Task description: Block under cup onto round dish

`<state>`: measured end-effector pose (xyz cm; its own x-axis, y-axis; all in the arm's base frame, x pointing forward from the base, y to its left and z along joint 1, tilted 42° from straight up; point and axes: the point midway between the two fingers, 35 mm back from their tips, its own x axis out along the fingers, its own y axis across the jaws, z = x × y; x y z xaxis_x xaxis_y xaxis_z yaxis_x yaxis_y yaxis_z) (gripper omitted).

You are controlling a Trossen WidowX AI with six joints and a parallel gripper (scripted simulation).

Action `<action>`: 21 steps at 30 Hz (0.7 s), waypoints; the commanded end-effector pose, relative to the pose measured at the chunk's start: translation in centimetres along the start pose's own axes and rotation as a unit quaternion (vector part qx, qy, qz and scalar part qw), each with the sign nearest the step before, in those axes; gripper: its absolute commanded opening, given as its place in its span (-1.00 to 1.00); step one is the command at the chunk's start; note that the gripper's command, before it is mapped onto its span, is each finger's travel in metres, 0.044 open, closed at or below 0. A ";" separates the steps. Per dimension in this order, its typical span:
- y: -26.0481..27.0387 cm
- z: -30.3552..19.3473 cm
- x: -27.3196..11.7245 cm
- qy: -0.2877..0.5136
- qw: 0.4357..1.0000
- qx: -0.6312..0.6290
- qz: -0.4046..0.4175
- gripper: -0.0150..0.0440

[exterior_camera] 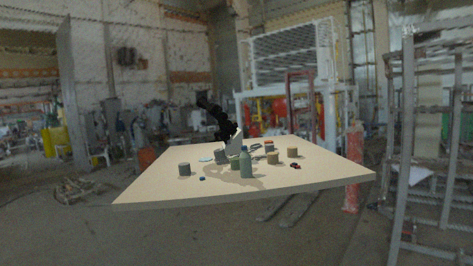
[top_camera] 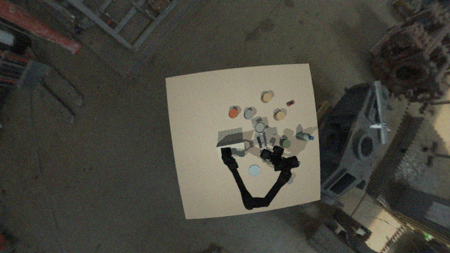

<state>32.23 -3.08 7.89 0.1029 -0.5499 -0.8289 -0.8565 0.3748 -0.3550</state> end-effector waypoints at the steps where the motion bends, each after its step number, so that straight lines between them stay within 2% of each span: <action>1: -0.7 -2.1 0.1 0.000 1.000 -0.001 -0.012 -0.49; 7: -2.0 -6.1 0.6 0.006 0.999 -0.003 -0.031 -0.49; 11: -2.8 -9.0 0.9 0.008 0.998 0.047 -0.033 -0.49; 21: -1.9 -14.7 1.7 0.038 0.999 0.014 -0.032 -0.49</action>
<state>27.81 -14.65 13.02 0.1238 -0.6127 -0.7806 -0.8273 0.3706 -0.4221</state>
